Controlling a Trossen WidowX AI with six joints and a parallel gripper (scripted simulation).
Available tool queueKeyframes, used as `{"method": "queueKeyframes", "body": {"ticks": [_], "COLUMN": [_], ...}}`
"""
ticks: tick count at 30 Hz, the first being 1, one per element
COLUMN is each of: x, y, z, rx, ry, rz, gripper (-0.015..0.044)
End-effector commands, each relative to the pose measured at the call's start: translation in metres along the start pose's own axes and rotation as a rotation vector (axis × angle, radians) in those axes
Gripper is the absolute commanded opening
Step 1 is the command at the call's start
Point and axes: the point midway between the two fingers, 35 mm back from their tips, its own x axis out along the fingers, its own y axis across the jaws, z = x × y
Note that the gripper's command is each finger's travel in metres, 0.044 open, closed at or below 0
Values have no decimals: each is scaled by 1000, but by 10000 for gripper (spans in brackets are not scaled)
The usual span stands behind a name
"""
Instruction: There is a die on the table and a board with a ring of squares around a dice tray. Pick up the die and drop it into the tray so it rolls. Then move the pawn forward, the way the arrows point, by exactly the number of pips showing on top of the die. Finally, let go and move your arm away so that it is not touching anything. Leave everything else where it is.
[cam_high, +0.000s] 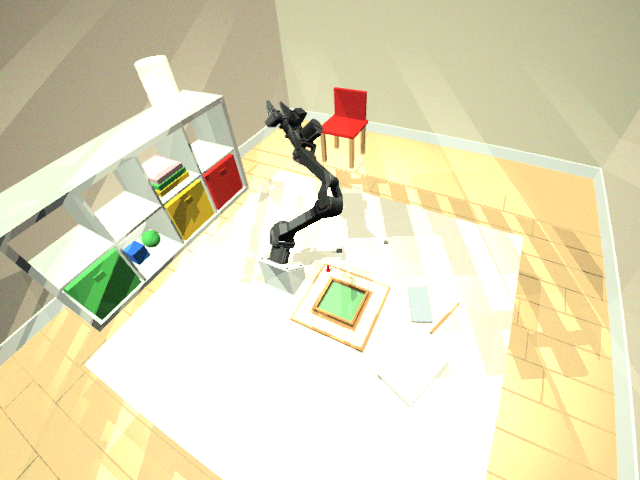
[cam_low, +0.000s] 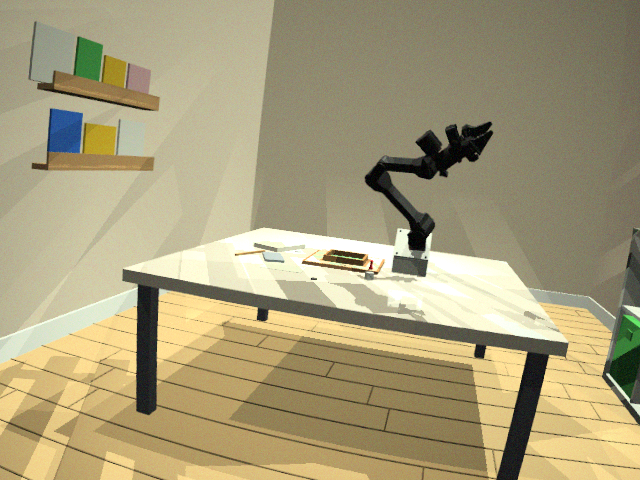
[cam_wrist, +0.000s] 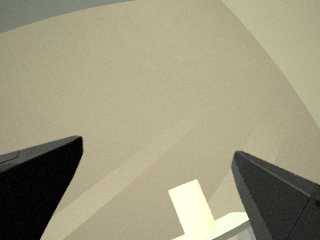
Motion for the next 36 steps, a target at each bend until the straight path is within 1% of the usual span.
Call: {"method": "queueKeyframes", "body": {"ticks": [1, 5, 9, 14, 19, 25, 31, 36], "x": [0, -6, -28, -79, -149, -246, -344, -418], "y": [-1, -30, -71, -123, -166, -195, -195, -175], "z": [-2, -46, -93, -137, -162, -170, -160, -144], "rx": [-2, -37, -60, -42, 14, 119, 259, 391], "ry": [9, 179, 372, 586, 758, 893, 938, 907], "rz": [-5, -115, -268, -491, -749, -1085, -1440, -1727], "gripper": [374, 275, 275, 275, 275, 275, 275, 275]}}
